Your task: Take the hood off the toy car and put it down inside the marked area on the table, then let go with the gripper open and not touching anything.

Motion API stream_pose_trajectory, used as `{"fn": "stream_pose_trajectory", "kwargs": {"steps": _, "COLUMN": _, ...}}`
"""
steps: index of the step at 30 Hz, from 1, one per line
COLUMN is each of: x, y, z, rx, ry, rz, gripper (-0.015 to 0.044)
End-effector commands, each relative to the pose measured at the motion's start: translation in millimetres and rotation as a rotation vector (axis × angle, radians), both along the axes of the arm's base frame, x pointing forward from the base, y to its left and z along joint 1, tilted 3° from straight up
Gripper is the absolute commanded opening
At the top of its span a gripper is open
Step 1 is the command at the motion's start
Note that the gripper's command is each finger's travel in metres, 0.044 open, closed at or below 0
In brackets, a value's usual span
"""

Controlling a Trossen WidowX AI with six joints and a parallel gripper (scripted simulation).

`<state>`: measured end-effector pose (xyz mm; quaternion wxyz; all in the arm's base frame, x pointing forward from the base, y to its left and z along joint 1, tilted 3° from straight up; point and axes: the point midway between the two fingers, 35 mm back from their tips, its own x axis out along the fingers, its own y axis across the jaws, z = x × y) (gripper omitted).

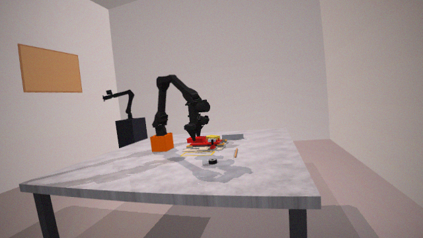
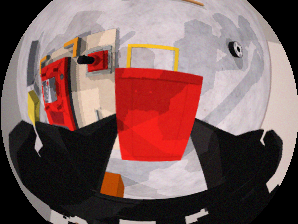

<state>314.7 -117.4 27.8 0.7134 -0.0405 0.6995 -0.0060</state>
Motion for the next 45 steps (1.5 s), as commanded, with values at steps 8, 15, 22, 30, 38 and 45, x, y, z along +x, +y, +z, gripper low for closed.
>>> {"fn": "stream_pose_trajectory", "kwargs": {"steps": 8, "x": -0.3, "y": 0.0, "z": -8.8, "rx": 0.003, "ry": 0.000, "rz": 0.003, "gripper": 0.0000}}
{"fn": "stream_pose_trajectory", "kwargs": {"steps": 15, "x": -0.2, "y": -0.3, "z": -14.3, "rx": 0.003, "ry": 0.000, "rz": 0.003, "gripper": 0.0000}}
{"fn": "stream_pose_trajectory", "kwargs": {"steps": 22, "x": -0.2, "y": -0.6, "z": -19.8, "rx": 0.003, "ry": 0.000, "rz": 0.003, "gripper": 0.0000}}
{"fn": "stream_pose_trajectory", "kwargs": {"steps": 30, "x": -0.3, "y": -0.9, "z": -26.0, "rx": 0.003, "ry": 0.001, "rz": 0.003, "gripper": 0.0000}}
{"fn": "stream_pose_trajectory", "kwargs": {"steps": 38, "x": -0.6, "y": -1.2, "z": -32.4, "rx": 0.003, "ry": 0.001, "rz": 0.003, "gripper": 0.0000}}
{"fn": "stream_pose_trajectory", "kwargs": {"steps": 45, "x": -0.9, "y": -1.4, "z": -37.9, "rx": 0.003, "ry": 0.001, "rz": 0.003, "gripper": 0.0000}}
